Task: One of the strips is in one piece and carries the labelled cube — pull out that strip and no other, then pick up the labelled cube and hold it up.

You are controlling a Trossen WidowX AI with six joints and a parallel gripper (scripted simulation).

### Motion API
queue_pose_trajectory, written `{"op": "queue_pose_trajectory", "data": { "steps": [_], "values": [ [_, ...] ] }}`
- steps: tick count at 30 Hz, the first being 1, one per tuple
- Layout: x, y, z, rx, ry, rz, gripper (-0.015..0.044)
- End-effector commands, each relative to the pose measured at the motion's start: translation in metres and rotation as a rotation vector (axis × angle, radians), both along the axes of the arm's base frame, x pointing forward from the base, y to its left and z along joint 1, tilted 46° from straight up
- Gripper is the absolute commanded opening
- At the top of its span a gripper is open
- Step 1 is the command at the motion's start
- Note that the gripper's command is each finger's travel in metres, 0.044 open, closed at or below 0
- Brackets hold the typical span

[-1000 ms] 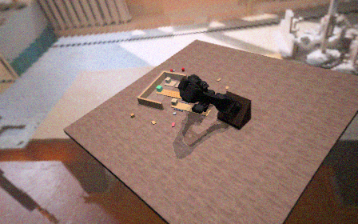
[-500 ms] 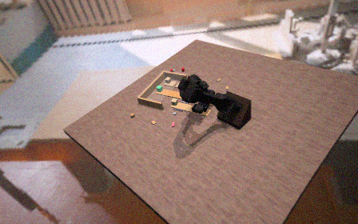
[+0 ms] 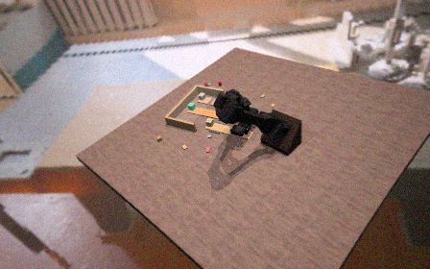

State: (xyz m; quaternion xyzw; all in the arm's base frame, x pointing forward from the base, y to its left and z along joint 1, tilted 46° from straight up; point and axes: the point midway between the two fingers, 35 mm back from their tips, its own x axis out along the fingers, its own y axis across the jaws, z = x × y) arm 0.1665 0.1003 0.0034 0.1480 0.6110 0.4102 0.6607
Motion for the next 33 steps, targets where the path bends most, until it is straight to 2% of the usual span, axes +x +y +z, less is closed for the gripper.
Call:
{"op": "queue_pose_trajectory", "data": {
  "steps": [1, 9, 14, 18, 30, 31, 33],
  "values": [
    [-0.007, 0.0, -0.003, -0.01, 0.019, 0.011, 0.0],
    [0.005, -0.029, 0.028, -0.012, 0.018, 0.011, 0.0],
    [0.006, -0.03, 0.029, -0.012, 0.019, 0.011, 0.0],
    [0.024, -0.022, 0.031, 0.0, -0.07, 0.095, 0.0105],
    [0.061, -0.014, 0.042, 0.001, -0.077, 0.1, 0.042],
    [0.065, -0.014, 0.043, 0.001, -0.077, 0.1, 0.044],
    [0.071, -0.012, 0.045, 0.002, -0.078, 0.1, 0.044]
  ]
}}
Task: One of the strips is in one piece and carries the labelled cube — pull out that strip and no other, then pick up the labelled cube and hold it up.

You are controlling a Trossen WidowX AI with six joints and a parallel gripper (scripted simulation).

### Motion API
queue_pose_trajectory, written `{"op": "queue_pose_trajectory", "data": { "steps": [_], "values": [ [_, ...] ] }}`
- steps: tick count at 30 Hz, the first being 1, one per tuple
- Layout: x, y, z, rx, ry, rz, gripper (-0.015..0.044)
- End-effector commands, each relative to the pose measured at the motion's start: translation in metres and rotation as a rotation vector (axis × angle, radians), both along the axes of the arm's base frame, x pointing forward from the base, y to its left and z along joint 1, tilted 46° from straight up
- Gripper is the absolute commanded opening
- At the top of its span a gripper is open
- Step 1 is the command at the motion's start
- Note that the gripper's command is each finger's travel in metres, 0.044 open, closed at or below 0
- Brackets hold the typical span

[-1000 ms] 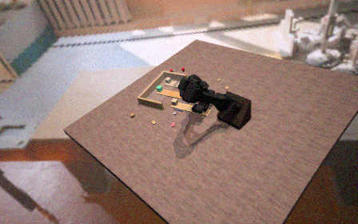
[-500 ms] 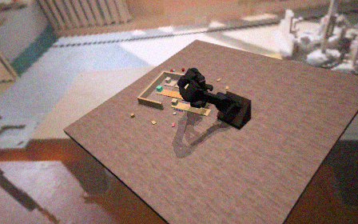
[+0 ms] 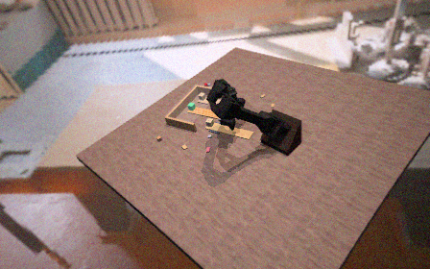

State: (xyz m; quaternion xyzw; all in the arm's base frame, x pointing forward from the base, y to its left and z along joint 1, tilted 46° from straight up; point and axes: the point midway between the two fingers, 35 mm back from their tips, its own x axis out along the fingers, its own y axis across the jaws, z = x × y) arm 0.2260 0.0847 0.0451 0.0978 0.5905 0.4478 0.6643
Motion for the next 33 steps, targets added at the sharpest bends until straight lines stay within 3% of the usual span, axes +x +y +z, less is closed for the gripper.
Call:
{"op": "queue_pose_trajectory", "data": {
  "steps": [1, 33],
  "values": [
    [0.015, 0.004, 0.004, 0.006, 0.006, -0.001, 0.044],
    [0.115, 0.028, 0.035, 0.008, 0.0, -0.001, 0.044]
  ]
}}
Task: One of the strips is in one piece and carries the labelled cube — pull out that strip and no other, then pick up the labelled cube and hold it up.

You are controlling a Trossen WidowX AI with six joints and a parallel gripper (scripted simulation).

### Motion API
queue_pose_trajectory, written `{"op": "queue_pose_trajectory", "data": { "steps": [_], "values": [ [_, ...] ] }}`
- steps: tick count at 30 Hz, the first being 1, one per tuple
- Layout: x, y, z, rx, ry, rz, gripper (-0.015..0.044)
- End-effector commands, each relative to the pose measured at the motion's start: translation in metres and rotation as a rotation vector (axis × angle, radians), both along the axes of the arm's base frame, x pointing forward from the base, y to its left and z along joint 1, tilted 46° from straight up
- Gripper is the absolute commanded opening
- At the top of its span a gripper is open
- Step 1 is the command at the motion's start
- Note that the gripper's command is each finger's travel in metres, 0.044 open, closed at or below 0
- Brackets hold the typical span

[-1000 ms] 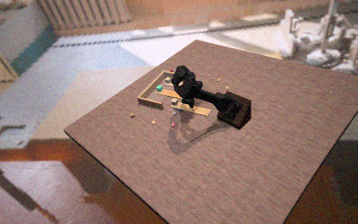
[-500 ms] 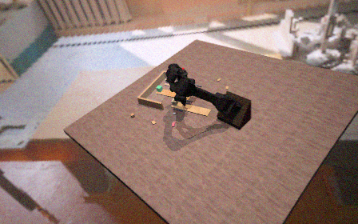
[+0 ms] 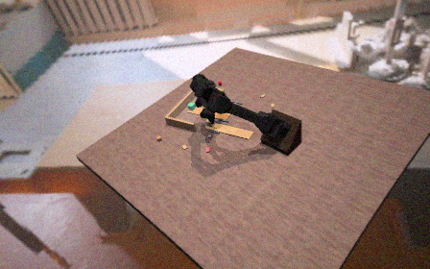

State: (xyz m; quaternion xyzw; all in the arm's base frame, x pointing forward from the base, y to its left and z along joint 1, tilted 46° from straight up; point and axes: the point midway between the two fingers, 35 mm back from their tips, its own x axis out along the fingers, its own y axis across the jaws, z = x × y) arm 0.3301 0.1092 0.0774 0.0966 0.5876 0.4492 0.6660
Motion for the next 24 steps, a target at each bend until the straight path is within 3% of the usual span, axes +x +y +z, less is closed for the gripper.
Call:
{"op": "queue_pose_trajectory", "data": {
  "steps": [1, 12, 19, 24],
  "values": [
    [0.015, 0.005, 0.003, 0.005, 0.008, -0.003, 0.044],
    [0.045, 0.014, 0.012, 0.006, 0.006, -0.003, 0.044],
    [0.045, 0.021, 0.005, 0.006, 0.005, -0.003, 0.0256],
    [0.044, 0.026, 0.0, 0.005, 0.005, -0.003, 0.025]
  ]
}}
